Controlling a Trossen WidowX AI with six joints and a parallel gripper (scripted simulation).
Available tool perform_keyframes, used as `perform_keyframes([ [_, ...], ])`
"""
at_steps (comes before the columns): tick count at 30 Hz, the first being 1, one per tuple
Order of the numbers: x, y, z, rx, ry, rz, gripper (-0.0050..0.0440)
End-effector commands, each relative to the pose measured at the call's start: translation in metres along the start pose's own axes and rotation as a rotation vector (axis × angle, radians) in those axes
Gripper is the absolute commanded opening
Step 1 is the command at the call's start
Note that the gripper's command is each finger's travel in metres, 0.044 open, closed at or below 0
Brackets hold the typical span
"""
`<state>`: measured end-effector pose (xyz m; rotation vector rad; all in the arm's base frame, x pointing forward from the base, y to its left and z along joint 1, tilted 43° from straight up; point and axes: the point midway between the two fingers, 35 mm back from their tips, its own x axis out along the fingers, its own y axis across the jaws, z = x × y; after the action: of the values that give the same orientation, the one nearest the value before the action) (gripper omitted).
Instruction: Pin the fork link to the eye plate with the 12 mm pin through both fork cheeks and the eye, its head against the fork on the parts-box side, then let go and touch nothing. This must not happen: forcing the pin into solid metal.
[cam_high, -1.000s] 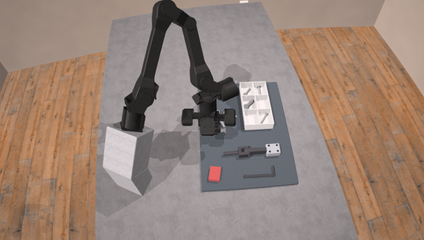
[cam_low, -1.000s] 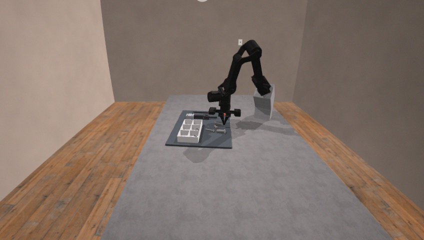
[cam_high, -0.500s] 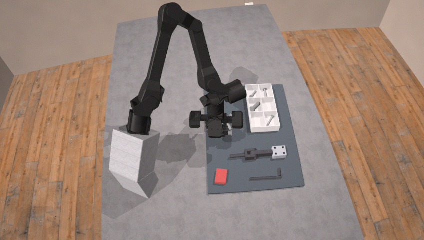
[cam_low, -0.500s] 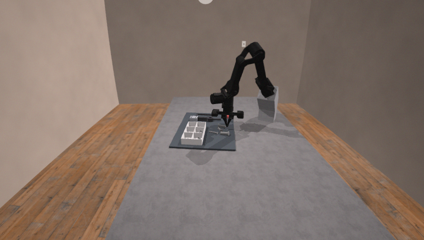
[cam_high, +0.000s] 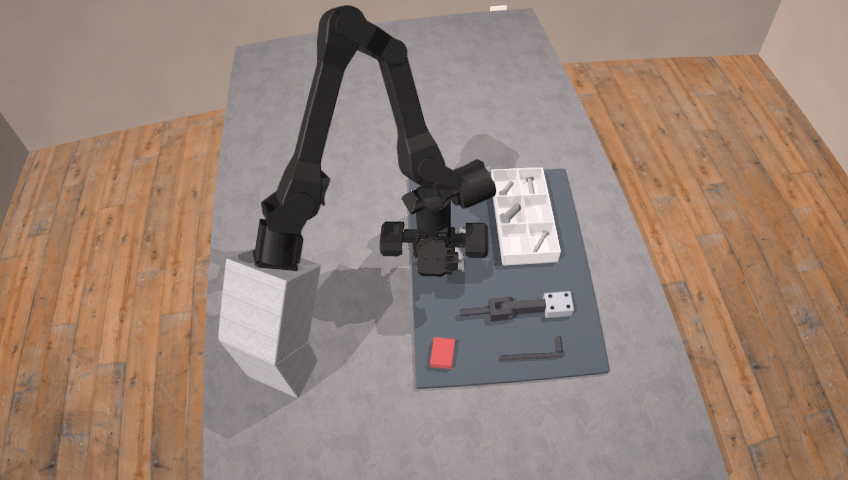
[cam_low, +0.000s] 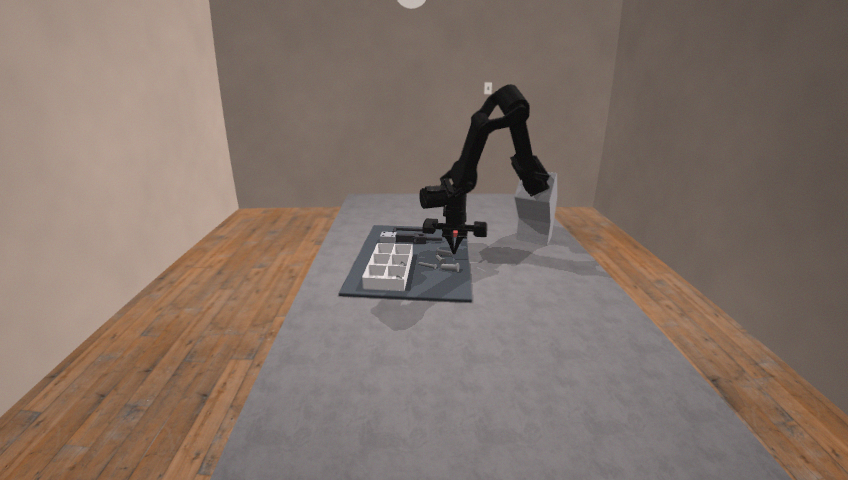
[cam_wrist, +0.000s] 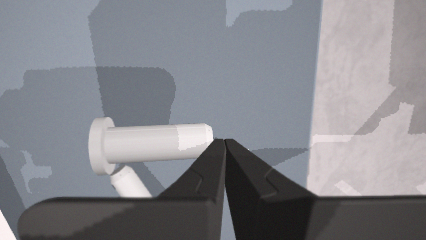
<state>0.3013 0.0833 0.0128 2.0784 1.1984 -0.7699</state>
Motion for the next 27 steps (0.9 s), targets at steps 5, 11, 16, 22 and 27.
perform_keyframes([
  [5,0.0013,0.0053,0.0007,-0.006,-0.004,0.004,0.0000],
  [11,0.0014,0.0073,0.0007,-0.006,-0.004,0.004,0.0000],
  [16,0.0015,0.0083,0.0007,-0.006,-0.004,0.004,0.0000],
  [22,0.0018,0.0109,0.0008,-0.006,-0.004,0.004,0.0000],
  [27,0.0019,0.0126,0.0008,-0.006,-0.004,0.004,0.0000],
])
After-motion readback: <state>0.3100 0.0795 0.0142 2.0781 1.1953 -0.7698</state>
